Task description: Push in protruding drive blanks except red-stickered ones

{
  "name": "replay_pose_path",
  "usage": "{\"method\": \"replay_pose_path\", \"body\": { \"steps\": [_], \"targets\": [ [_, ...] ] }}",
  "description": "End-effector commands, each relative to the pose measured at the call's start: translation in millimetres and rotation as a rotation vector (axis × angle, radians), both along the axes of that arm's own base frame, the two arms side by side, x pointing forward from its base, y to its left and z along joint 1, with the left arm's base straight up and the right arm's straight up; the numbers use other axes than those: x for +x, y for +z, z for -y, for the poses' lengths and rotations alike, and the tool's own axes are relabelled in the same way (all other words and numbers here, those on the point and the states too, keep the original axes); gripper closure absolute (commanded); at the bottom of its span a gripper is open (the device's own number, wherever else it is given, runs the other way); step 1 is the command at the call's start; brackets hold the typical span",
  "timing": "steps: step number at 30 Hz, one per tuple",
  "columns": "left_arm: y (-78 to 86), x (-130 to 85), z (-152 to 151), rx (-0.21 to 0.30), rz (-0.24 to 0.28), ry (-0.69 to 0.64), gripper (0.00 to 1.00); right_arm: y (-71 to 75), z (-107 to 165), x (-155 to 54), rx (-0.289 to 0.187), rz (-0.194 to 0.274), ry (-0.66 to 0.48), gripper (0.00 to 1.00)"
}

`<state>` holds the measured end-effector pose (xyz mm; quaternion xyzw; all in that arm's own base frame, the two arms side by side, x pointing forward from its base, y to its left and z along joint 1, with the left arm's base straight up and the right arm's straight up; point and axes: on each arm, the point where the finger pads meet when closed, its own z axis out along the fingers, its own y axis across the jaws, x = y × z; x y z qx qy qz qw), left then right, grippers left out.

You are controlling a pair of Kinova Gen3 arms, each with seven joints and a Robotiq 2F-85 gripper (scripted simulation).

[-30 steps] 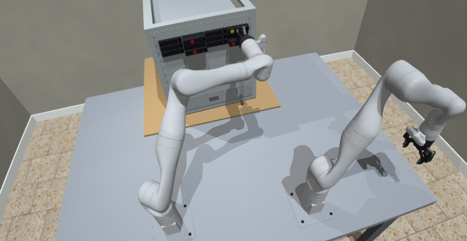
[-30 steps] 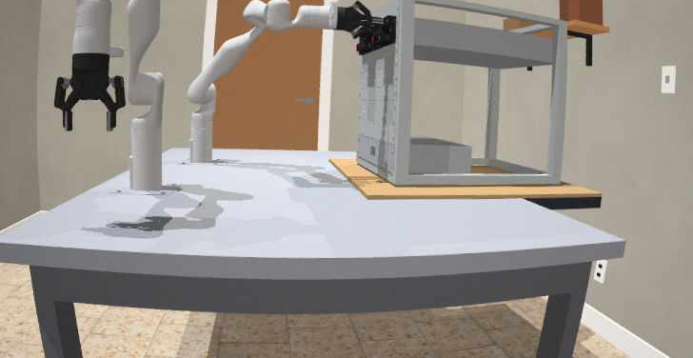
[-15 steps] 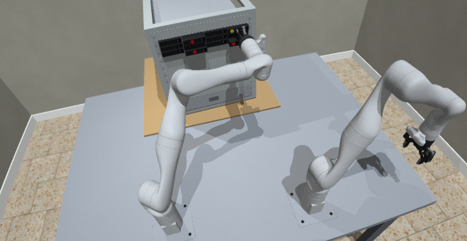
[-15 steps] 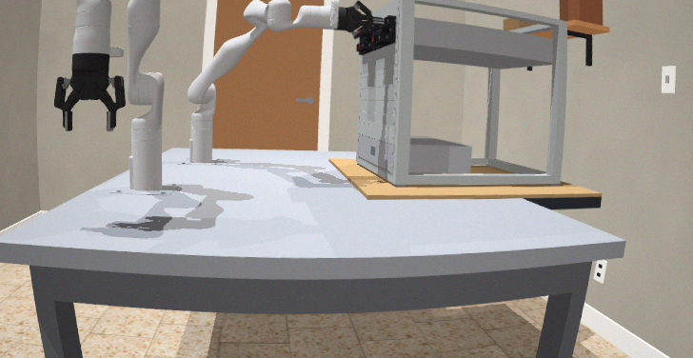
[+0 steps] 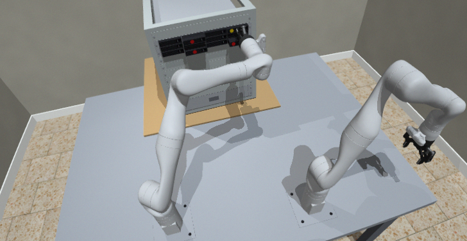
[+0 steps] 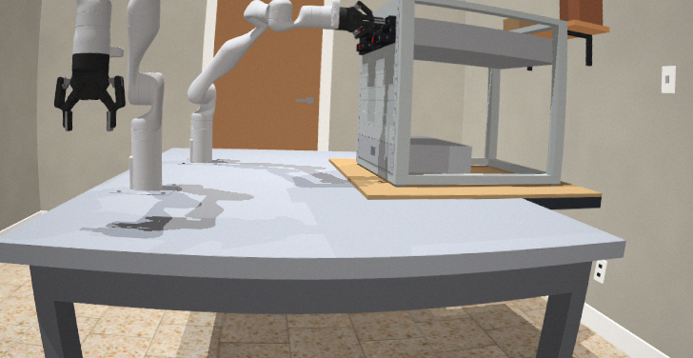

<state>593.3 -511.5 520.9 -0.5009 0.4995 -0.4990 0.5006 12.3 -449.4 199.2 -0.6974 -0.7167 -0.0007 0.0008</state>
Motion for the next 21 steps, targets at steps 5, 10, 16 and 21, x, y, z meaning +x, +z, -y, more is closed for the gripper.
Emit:
{"method": "replay_pose_path", "body": {
  "steps": [5,10,16,21],
  "targets": [
    [1.7,1.0,-0.3,-0.002,0.002,0.000,0.903,0.8,0.4,0.0,-0.002,0.000,0.000,0.002],
    [1.7,2.8,-0.4,-0.002,0.002,0.000,0.903,0.8,0.4,0.0,-0.002,0.000,0.000,0.002],
    [1.7,2.8,-0.4,-0.002,0.002,0.000,0.903,0.8,0.4,0.0,-0.002,0.000,0.000,0.002],
    [1.7,4.0,-0.4,-0.002,0.002,0.000,0.903,0.8,0.4,0.0,-0.002,0.000,0.000,0.002]
  ]
}}
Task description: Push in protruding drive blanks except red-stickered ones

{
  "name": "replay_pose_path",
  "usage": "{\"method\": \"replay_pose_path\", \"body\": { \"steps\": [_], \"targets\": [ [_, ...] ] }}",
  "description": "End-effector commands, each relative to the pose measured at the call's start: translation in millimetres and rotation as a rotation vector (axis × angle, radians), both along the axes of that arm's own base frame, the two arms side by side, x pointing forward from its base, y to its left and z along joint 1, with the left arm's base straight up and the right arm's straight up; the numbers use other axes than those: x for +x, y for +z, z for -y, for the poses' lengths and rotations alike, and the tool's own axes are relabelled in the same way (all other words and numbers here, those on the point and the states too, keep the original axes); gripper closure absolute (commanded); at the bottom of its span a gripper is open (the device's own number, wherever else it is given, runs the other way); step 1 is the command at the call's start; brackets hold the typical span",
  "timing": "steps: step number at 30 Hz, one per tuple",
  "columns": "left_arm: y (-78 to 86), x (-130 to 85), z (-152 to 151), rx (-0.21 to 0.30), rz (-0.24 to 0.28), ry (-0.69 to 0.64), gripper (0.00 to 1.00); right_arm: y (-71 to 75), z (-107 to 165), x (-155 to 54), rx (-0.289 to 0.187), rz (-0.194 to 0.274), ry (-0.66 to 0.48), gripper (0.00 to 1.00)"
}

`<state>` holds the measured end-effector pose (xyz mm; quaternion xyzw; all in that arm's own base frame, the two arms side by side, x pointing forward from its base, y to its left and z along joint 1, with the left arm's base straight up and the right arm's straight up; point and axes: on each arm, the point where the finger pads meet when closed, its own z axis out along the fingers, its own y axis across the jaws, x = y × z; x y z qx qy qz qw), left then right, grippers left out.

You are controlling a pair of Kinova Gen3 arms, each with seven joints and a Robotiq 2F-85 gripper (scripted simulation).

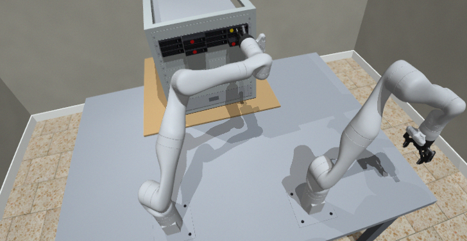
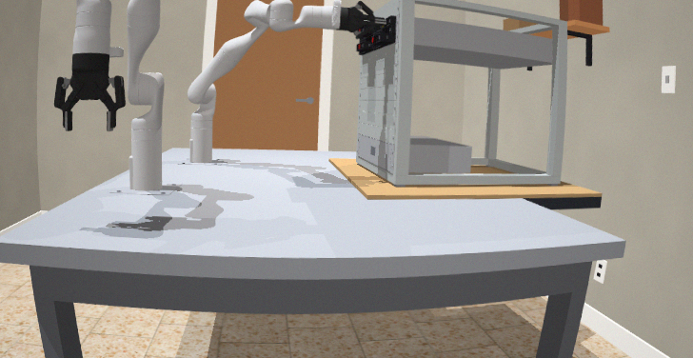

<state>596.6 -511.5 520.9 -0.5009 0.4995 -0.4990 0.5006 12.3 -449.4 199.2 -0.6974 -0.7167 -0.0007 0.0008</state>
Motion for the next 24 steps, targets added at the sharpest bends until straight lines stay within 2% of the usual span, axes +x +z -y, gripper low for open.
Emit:
{"method": "replay_pose_path", "body": {
  "steps": [1,24],
  "targets": [
    [1.7,0.6,-0.4,-0.002,0.002,0.000,0.903,0.8,0.4,0.0,-0.002,0.000,0.000,0.002],
    [1.7,3.3,-0.4,-0.002,0.002,0.000,0.903,0.8,0.4,0.0,-0.002,0.000,0.000,0.002]
  ]
}}
